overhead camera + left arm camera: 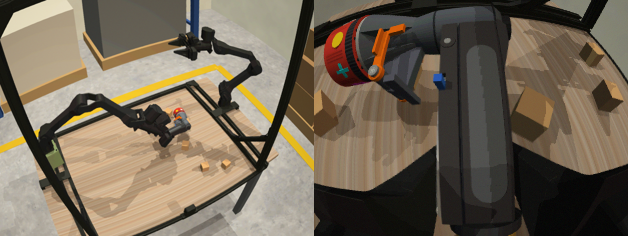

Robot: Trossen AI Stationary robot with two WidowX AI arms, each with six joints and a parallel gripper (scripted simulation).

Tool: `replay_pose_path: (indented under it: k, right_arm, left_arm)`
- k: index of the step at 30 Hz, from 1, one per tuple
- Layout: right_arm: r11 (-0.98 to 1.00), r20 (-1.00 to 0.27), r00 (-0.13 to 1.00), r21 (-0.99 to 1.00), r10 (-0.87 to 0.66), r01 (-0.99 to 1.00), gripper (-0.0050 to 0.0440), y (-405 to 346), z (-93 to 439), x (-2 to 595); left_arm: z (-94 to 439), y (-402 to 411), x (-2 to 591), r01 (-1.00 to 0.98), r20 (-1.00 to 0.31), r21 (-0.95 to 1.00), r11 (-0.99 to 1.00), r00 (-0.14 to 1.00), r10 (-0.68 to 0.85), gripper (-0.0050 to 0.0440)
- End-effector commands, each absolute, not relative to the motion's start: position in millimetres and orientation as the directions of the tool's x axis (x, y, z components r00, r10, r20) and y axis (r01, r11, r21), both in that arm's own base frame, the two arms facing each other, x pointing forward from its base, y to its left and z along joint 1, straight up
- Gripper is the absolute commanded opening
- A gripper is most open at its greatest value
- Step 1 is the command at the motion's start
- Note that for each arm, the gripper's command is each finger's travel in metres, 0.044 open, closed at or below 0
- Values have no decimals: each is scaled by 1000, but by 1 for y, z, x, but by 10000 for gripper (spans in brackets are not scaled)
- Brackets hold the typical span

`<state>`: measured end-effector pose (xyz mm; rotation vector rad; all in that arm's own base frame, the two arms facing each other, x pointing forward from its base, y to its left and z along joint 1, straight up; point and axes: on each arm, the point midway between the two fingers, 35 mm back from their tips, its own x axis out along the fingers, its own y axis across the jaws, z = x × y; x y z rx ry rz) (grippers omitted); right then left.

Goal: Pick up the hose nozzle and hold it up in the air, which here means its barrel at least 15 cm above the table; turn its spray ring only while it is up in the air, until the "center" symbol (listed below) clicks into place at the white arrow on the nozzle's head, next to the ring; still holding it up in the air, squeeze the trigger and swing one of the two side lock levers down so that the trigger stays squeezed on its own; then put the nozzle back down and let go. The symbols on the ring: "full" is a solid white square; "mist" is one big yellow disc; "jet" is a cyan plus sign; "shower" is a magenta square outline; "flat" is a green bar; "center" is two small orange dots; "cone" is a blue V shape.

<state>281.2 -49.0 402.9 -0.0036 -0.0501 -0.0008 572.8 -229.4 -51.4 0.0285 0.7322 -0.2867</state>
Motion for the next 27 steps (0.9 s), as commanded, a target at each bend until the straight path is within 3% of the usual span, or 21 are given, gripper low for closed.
replay_pose_path:
  k: [1, 27]
  right_arm:
    - [1000, 50, 999, 0, 0, 0, 400, -49, 403, 281]
    - [1000, 50, 999, 0, 0, 0, 400, -49, 403, 281]
  left_arm:
    - [-35, -227, 580, 273, -609, -65, 960, 751, -255, 0]
    - [-14, -198, 582, 263, -342, -39, 964, 903, -260, 0]
